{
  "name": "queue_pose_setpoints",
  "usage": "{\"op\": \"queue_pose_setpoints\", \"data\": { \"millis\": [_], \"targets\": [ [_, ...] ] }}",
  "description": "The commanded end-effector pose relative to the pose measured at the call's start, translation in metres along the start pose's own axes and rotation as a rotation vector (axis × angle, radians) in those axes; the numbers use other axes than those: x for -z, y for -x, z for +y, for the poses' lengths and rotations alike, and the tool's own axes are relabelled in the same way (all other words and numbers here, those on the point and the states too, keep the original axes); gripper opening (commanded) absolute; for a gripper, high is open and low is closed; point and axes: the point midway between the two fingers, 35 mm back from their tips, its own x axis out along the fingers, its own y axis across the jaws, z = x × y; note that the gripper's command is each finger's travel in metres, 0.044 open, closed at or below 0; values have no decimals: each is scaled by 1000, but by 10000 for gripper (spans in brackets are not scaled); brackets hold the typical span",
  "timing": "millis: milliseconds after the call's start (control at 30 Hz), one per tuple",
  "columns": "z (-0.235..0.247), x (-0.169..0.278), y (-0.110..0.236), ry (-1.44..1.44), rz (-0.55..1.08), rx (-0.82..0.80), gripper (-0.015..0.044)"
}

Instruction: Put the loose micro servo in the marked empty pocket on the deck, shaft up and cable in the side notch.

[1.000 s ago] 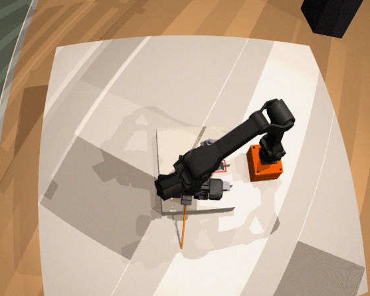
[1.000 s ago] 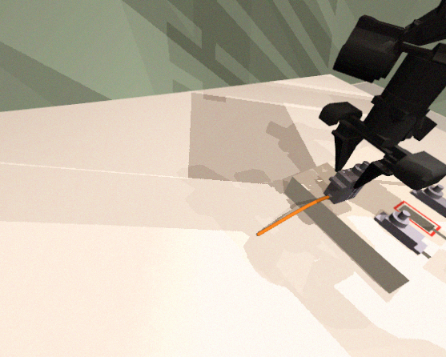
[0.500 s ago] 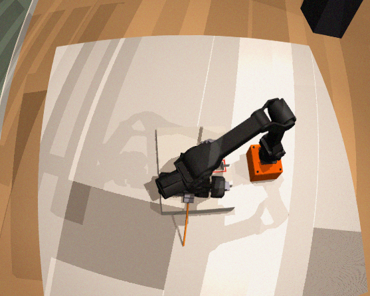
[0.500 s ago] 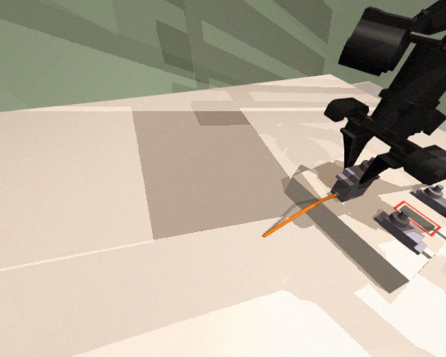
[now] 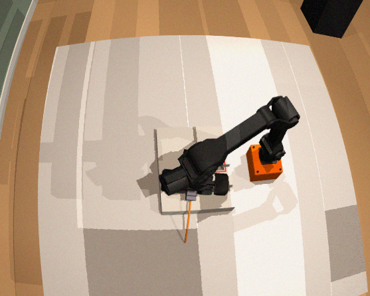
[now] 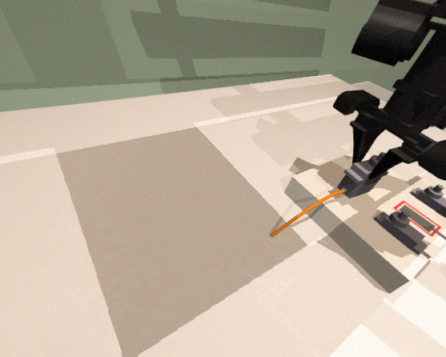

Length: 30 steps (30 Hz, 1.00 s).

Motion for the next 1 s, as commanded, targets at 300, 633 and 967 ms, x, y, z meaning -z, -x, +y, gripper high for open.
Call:
{"op": "queue_pose_setpoints", "data": {
  "millis": [300, 633, 967],
  "targets": [
    [2, -37, 2, -2, 2, -5, 0],
    [9, -85, 2, -2, -3, -6, 0],
    [12, -111, 2, 32, -5, -6, 0]
  ]
}}
